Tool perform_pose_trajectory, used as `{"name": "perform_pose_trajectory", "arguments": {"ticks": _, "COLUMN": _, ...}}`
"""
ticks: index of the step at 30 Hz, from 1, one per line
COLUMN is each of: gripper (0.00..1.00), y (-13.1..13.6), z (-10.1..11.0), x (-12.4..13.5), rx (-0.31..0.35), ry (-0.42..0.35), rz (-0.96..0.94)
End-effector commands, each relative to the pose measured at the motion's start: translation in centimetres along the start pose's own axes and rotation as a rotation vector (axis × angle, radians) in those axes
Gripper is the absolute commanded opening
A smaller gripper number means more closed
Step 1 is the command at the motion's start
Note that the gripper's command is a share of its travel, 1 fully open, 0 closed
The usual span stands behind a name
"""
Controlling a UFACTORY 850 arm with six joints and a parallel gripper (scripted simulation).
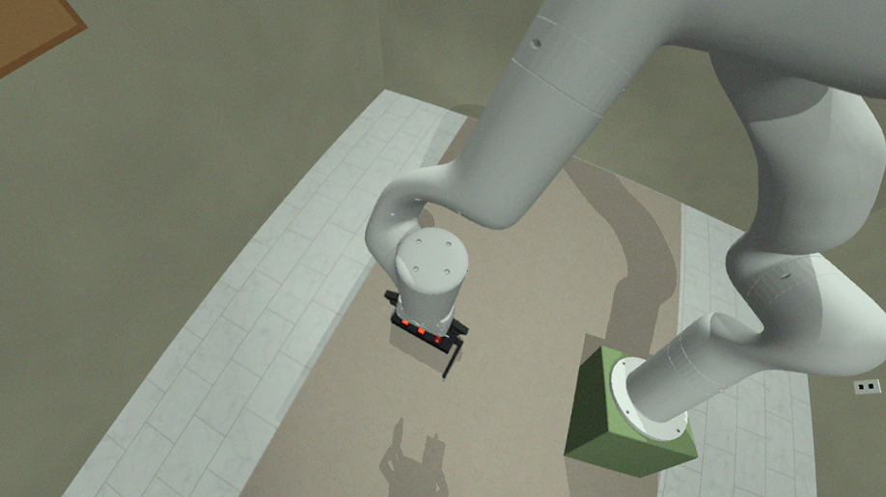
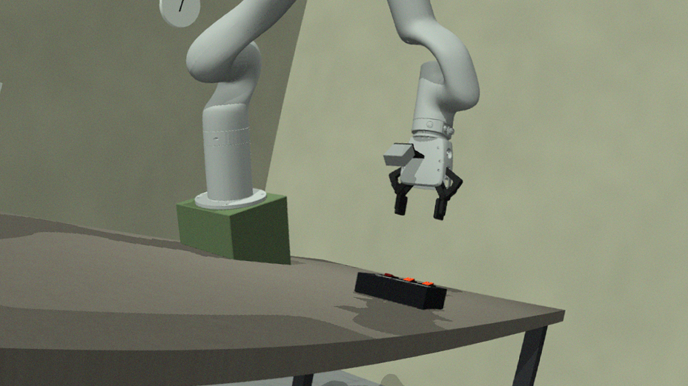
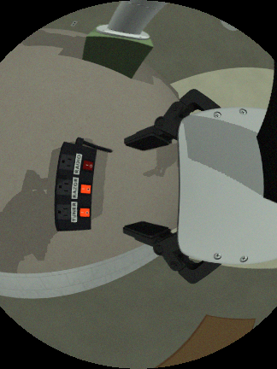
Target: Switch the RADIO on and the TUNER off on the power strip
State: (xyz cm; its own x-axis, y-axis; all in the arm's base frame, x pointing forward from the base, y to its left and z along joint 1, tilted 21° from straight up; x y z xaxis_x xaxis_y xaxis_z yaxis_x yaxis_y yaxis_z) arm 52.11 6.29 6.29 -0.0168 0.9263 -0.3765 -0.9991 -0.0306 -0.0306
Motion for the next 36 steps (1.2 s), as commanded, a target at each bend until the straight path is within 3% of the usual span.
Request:
{"name": "perform_pose_trajectory", "arguments": {"ticks": 1, "gripper": 1.0, "y": -0.1, "z": 0.2, "x": 0.0, "rx": 0.001, "ry": -0.009, "rz": 0.001}}
{"name": "perform_pose_trajectory", "arguments": {"ticks": 18, "gripper": 1.0, "y": -0.3, "z": -0.1, "x": 0.0, "rx": 0.001, "ry": -0.009, "rz": 0.059}}
{"name": "perform_pose_trajectory", "arguments": {"ticks": 23, "gripper": 1.0, "y": -1.1, "z": -1.0, "x": -0.1, "rx": 0.003, "ry": -0.01, "rz": 0.275}}
{"name": "perform_pose_trajectory", "arguments": {"ticks": 25, "gripper": 1.0, "y": -1.1, "z": -1.0, "x": -0.1, "rx": 0.003, "ry": -0.01, "rz": 0.275}}
{"name": "perform_pose_trajectory", "arguments": {"ticks": 36, "gripper": 1.0, "y": -4.0, "z": -4.7, "x": -0.3, "rx": -0.015, "ry": -0.002, "rz": 0.814}}
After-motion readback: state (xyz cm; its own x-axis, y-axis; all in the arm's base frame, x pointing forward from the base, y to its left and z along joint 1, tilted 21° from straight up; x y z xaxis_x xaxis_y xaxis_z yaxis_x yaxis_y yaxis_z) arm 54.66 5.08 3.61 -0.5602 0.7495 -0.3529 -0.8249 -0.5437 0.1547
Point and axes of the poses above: the point where the finger pads meet when closed, its own z axis back along the fingers, its own y axis across the jaws, x = y × z, the point moved 3 cm from there along z, back along the fingers, and after that the axes turned 3 degrees about z, right-handed, at the moved point
